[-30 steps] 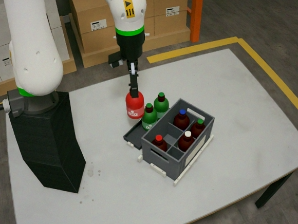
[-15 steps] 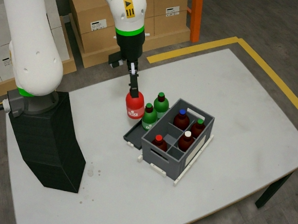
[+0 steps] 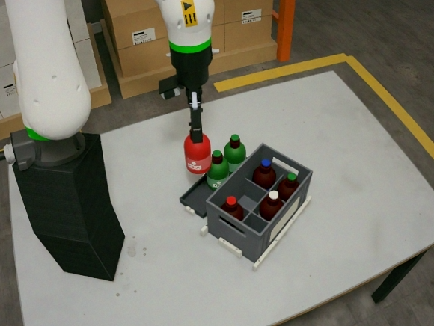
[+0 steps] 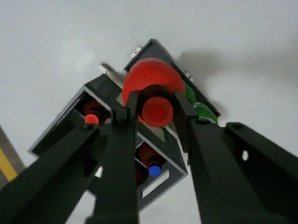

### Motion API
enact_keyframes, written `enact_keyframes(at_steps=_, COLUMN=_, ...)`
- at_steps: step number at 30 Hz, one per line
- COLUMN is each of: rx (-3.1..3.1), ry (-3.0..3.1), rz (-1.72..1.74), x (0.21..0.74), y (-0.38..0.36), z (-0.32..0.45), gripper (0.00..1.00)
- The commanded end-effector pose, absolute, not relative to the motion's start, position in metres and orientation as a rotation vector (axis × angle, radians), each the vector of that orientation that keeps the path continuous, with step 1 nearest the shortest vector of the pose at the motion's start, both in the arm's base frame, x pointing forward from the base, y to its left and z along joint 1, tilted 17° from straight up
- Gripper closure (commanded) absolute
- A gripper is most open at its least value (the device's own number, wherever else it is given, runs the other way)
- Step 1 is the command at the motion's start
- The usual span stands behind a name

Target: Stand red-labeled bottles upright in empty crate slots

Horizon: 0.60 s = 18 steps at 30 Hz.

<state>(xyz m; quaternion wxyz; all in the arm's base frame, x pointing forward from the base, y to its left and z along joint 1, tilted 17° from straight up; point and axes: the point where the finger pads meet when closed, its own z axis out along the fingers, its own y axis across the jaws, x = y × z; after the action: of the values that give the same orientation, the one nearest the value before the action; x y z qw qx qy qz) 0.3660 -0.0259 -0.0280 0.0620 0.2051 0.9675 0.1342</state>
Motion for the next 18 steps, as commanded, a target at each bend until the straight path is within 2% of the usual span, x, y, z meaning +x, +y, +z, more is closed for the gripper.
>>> enact_keyframes(at_steps=1, rx=0.620, ry=2.924, rz=0.405, x=0.367, y=-0.027, z=-0.028, gripper=0.90)
enact_keyframes(at_steps=18, rx=0.620, ry=2.924, rz=0.405, x=0.370, y=-0.038, z=-0.030, gripper=0.90)
